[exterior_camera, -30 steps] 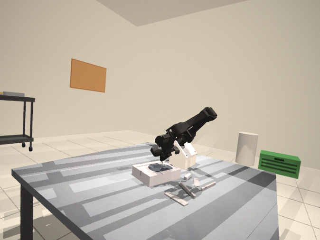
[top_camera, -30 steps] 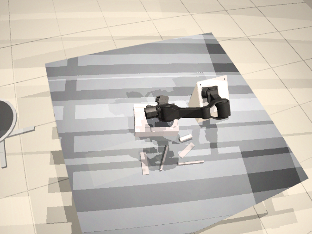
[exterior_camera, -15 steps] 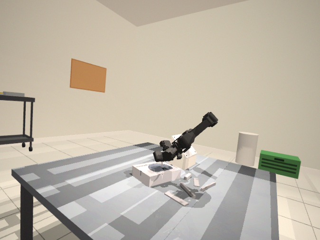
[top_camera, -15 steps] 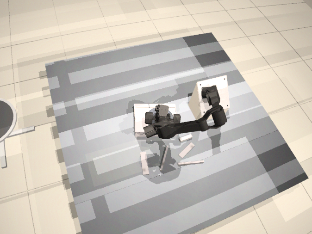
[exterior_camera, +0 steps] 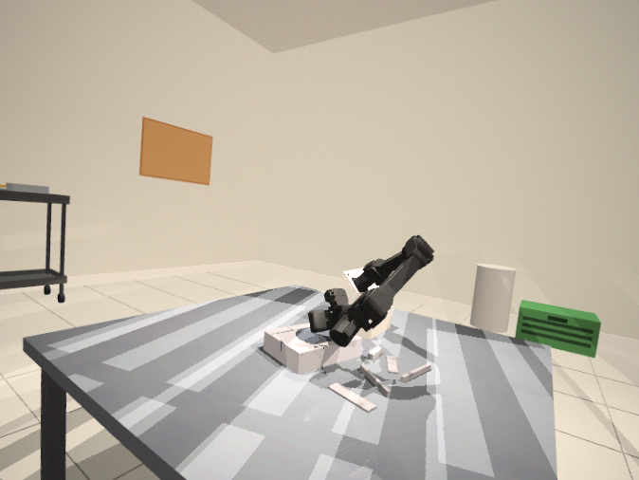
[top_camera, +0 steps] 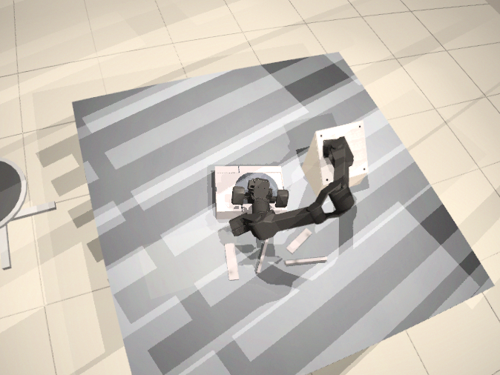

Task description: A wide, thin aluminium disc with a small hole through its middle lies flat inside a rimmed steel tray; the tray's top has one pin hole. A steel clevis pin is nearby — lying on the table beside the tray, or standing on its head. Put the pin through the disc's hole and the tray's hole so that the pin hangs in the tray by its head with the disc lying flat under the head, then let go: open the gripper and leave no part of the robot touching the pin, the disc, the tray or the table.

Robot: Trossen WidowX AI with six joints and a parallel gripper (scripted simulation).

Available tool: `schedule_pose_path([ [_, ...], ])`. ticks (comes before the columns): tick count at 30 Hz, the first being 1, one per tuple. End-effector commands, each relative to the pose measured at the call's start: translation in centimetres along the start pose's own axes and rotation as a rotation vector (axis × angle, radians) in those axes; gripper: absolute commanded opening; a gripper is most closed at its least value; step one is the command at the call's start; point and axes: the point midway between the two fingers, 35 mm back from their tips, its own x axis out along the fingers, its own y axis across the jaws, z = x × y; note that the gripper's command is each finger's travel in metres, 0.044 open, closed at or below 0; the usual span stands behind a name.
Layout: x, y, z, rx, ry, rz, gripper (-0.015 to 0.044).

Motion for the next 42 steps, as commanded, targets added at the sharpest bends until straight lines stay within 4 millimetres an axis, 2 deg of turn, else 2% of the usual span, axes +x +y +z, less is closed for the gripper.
schedule_pose_path([
  [1,0.3,0.2,0.3,0.008,-0.015,0.000,0.0000],
  [14,1.0,0.2,-1.1,0.008,-0.014,0.000,0.0000],
  [42,1.1,0.2,-1.0,0.008,-0.014,0.000,0.0000],
])
